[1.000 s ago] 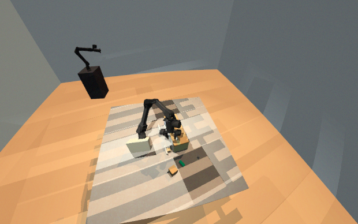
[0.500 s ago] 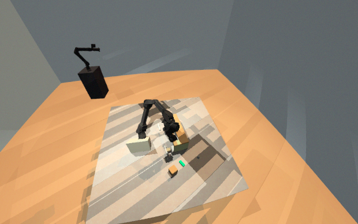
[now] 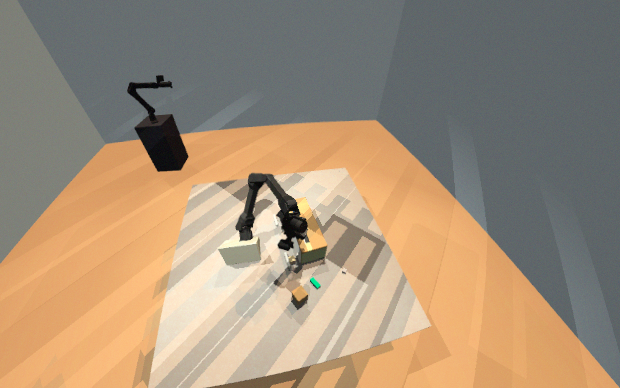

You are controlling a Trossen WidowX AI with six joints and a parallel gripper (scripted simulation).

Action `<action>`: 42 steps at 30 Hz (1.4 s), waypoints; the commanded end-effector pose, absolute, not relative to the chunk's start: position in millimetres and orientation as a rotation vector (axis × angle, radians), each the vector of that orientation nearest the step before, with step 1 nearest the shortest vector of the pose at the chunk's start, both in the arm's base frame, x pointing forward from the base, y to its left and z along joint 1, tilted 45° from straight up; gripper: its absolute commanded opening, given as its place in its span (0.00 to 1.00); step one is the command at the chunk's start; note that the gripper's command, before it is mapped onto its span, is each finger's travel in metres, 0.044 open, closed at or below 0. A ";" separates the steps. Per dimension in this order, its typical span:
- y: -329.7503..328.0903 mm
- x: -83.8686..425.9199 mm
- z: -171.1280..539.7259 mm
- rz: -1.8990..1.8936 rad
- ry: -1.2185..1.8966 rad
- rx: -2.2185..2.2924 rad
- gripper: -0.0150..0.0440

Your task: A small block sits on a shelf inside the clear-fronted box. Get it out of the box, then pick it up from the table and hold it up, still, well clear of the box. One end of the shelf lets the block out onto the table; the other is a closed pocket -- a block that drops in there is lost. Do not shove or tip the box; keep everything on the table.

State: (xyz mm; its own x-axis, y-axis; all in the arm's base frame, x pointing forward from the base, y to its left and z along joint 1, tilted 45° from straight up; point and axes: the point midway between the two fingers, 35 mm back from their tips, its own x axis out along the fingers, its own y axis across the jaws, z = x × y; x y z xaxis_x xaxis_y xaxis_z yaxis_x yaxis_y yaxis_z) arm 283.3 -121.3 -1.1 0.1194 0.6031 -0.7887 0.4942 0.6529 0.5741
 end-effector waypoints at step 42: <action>-148.2 265.6 -12.9 -1.871 1.151 2.897 0.74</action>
